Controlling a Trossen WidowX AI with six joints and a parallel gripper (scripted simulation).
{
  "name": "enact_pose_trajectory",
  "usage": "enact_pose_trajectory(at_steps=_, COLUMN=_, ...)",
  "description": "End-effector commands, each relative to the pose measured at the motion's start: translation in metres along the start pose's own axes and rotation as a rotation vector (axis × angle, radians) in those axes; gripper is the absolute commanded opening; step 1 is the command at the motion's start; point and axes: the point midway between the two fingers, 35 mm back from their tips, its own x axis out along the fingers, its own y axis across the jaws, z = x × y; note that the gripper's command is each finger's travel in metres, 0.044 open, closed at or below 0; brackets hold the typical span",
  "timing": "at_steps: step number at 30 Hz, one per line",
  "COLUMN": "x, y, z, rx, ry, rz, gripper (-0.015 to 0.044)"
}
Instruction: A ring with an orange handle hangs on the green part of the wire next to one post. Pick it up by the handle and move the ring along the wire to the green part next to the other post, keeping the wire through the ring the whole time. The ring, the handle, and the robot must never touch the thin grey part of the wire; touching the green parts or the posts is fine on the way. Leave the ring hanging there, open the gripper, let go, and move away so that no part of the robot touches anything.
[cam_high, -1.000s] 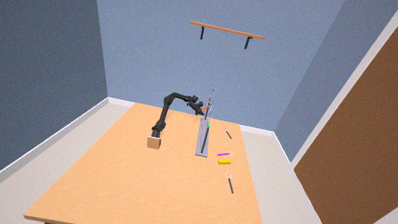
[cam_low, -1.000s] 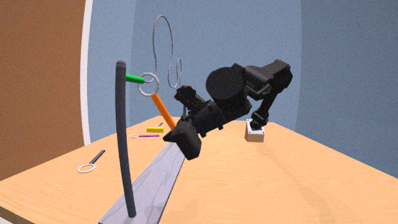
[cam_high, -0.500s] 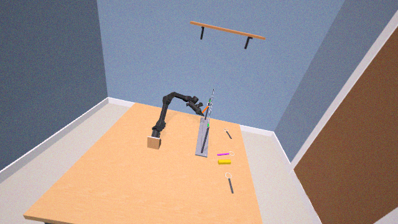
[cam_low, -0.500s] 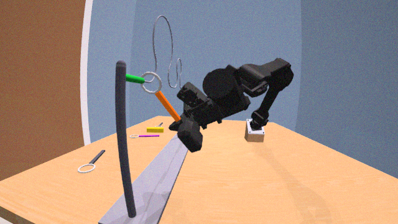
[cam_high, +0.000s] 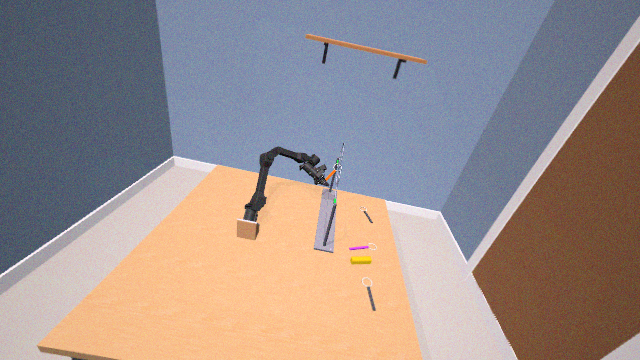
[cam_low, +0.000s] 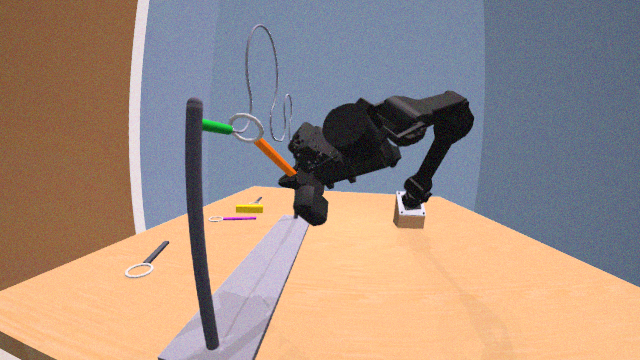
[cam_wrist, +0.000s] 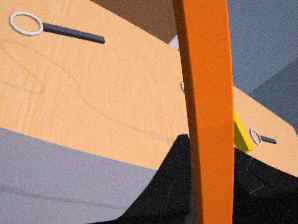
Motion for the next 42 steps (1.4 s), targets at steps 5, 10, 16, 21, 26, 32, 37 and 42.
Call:
enact_pose_trajectory(at_steps=5, x=-0.002, y=-0.029, z=0.003, rx=-0.145, ry=-0.007, rz=-0.091, gripper=-0.0150)
enact_pose_trajectory(at_steps=10, x=-0.004, y=-0.043, z=0.006, rx=-0.230, ry=-0.008, rz=-0.139, gripper=-0.0150)
enact_pose_trajectory(at_steps=16, x=-0.006, y=-0.060, z=0.011, rx=-0.328, ry=-0.008, rz=-0.194, gripper=-0.0150)
enact_pose_trajectory(at_steps=21, x=-0.009, y=-0.072, z=0.015, rx=-0.407, ry=-0.009, rz=-0.238, gripper=-0.0150)
enact_pose_trajectory(at_steps=26, x=-0.012, y=-0.084, z=0.021, rx=-0.481, ry=-0.009, rz=-0.279, gripper=-0.0150)
enact_pose_trajectory(at_steps=32, x=-0.016, y=-0.095, z=0.028, rx=-0.562, ry=-0.009, rz=-0.323, gripper=-0.0150)
enact_pose_trajectory(at_steps=37, x=-0.019, y=-0.103, z=0.034, rx=-0.622, ry=-0.009, rz=-0.356, gripper=-0.0150)
enact_pose_trajectory(at_steps=42, x=-0.023, y=-0.111, z=0.040, rx=-0.682, ry=-0.009, rz=-0.389, gripper=-0.0150)
